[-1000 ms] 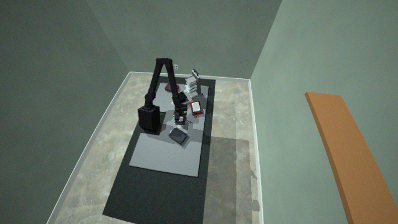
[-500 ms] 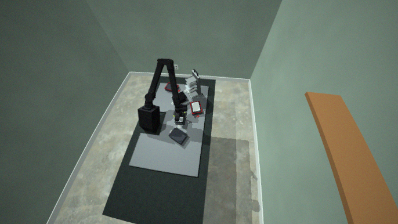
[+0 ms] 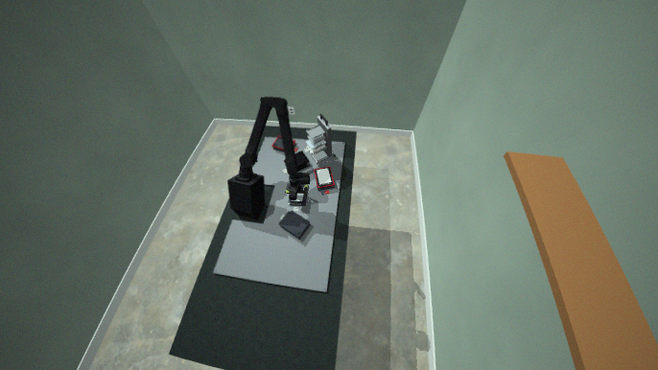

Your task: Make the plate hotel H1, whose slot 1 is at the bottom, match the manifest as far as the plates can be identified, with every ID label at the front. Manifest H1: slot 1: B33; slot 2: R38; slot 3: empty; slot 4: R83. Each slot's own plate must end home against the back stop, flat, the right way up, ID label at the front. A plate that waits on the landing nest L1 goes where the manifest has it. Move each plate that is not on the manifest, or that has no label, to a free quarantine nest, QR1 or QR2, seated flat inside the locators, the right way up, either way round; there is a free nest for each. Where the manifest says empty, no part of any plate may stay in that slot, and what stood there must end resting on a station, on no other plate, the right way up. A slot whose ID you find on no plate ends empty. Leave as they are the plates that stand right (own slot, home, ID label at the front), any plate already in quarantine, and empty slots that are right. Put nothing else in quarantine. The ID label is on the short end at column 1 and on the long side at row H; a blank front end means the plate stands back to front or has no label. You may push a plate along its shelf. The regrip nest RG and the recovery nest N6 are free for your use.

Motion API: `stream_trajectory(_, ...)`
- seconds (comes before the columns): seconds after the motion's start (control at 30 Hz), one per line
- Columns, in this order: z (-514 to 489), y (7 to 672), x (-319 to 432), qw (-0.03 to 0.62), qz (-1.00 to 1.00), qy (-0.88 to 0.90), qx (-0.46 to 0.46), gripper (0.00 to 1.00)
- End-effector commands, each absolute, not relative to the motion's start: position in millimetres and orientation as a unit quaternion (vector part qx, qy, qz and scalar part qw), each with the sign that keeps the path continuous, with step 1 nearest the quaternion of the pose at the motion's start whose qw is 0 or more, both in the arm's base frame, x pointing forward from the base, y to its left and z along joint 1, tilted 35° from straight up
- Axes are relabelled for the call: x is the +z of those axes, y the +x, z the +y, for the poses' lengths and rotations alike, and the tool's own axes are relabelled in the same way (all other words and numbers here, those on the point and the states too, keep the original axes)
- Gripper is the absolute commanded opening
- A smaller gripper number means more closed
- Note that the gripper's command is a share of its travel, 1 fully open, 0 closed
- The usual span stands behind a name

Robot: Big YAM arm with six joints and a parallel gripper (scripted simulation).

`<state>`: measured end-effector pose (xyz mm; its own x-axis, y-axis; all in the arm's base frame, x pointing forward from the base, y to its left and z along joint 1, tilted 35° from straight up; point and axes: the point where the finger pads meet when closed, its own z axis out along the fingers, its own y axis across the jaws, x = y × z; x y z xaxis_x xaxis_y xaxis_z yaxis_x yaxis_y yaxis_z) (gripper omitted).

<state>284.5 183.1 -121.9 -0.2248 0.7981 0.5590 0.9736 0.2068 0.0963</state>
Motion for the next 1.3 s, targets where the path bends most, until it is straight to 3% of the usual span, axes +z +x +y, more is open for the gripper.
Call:
stream_trajectory(0.0,183.0,289.7,-119.8,0.193,-0.749,-0.592,-0.226,1.0)
stream_trajectory(0.9,141.0,306.1,-54.5,0.182,-0.75,-0.59,-0.237,1.0)
stream_trajectory(1.27,138.9,295.2,-61.4,0.17,-0.795,-0.528,-0.244,1.0)
